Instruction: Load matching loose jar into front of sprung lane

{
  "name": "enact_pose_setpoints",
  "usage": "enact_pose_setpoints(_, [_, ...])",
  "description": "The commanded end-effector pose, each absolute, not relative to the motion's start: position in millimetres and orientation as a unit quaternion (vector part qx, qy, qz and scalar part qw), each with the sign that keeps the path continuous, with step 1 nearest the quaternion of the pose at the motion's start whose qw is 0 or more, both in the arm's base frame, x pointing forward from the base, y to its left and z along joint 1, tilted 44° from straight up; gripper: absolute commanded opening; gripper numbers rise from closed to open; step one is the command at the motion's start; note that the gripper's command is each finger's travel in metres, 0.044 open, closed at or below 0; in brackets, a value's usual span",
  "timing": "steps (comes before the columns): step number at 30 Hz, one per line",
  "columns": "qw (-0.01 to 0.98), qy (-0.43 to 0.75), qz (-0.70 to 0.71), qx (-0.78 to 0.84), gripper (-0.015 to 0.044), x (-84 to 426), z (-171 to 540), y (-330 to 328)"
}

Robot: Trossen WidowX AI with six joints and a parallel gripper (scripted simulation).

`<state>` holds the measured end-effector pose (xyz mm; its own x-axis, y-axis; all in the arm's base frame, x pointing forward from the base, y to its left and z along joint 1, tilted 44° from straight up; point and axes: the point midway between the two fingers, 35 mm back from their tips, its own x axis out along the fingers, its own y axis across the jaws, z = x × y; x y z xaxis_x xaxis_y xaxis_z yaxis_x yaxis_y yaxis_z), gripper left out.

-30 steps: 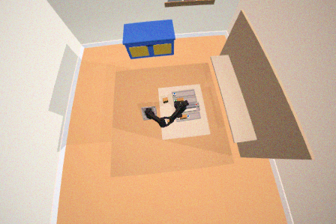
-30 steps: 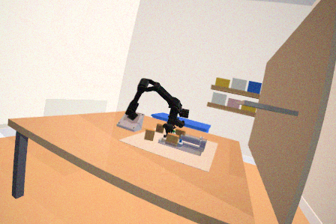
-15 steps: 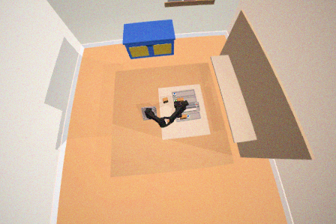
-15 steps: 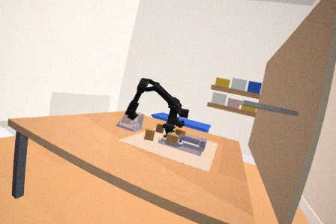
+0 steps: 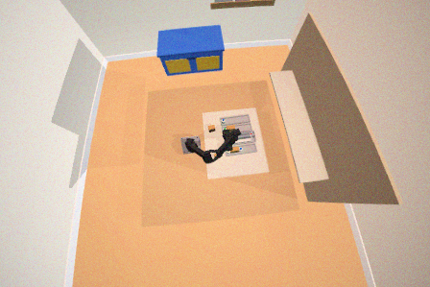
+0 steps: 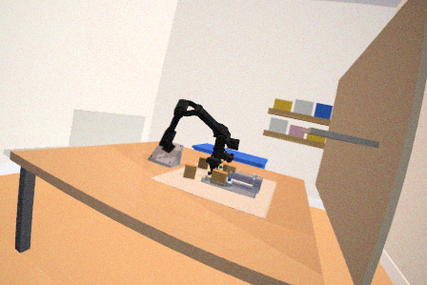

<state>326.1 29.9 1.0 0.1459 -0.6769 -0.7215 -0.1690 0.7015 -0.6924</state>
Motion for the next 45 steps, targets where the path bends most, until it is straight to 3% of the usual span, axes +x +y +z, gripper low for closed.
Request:
enact_pose_setpoints(1, [0.680, 0.623, -0.189, -0.337, 0.0000, 327, 1, 29])
enact_pose_setpoints(23, [0.680, 0.623, -0.189, -0.337, 0.0000, 323, 1, 29])
enact_pose_setpoints(34, [0.680, 0.623, -0.189, -0.337, 0.0283, 324, 1, 29])
enact_pose_setpoints(45, [0.680, 0.623, -0.189, -0.337, 0.0283, 321, 15, 43])
